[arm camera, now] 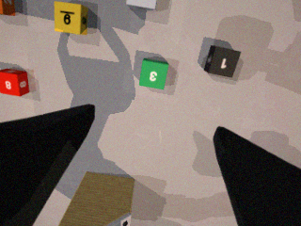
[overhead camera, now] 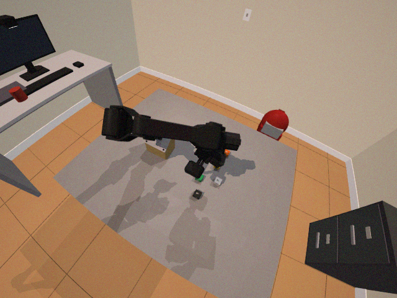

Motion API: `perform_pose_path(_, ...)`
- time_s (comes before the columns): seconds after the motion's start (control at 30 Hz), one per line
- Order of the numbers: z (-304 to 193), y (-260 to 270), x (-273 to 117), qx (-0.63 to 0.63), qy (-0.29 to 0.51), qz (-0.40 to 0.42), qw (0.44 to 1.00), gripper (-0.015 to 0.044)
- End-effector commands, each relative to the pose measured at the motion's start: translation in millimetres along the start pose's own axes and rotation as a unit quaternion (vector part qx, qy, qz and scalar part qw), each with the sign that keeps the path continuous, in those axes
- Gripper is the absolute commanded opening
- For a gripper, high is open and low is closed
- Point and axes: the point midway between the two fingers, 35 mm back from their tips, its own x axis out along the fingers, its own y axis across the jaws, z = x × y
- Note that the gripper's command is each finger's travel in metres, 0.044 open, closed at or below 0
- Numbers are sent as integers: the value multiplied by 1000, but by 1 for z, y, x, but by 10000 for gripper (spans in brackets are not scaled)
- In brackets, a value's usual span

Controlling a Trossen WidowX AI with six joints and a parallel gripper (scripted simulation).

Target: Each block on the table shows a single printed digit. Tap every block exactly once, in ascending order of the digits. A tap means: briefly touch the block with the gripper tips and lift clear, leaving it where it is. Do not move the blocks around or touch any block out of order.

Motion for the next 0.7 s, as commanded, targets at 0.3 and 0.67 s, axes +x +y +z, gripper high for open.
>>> perform_pose_path(0.3, -3, 3, 2, 1, 3, 0, 1000, 400)
perform_pose_path(0.67, 0, 99, -5, -2, 1, 15, 1000, 400)
